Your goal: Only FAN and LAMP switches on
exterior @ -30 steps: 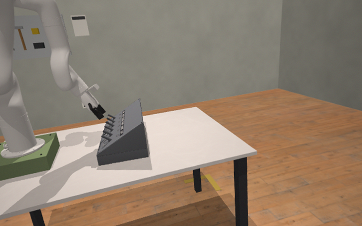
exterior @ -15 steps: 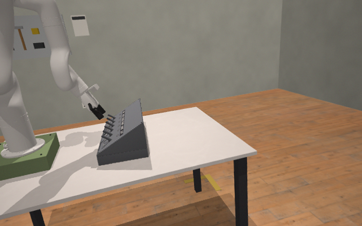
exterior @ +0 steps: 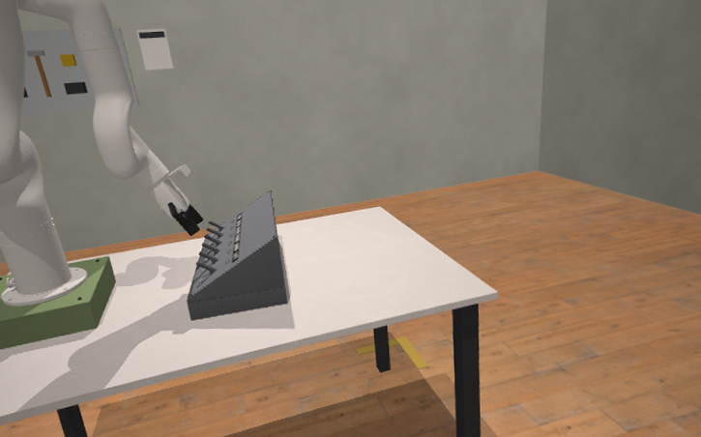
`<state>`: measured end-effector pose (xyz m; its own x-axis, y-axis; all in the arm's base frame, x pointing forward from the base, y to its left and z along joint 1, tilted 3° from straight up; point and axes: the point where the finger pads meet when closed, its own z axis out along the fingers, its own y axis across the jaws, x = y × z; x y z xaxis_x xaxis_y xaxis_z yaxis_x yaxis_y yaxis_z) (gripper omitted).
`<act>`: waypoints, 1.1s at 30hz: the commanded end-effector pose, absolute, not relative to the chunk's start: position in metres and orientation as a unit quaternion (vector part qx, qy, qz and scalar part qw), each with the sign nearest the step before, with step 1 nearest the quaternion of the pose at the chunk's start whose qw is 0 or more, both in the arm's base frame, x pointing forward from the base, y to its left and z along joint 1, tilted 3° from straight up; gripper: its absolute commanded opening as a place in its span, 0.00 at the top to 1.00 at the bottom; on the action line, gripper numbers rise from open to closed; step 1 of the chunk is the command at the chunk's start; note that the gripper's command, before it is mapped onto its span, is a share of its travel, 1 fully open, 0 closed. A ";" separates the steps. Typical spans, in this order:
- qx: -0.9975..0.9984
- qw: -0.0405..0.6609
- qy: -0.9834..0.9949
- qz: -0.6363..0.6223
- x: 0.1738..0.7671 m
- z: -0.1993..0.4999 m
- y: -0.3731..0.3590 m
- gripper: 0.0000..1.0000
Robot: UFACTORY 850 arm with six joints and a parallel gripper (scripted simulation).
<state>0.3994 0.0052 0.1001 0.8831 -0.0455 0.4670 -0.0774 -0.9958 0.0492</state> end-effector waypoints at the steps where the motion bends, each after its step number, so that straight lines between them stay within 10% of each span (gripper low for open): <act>1: 0.970 0.032 -0.031 0.241 0.399 0.101 -0.011 0.00; 33: 0.970 0.032 -0.031 0.241 0.398 0.102 -0.029 0.00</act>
<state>0.3970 -0.0288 0.1018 0.8829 -0.0456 0.4673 -0.0759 -0.9960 0.0461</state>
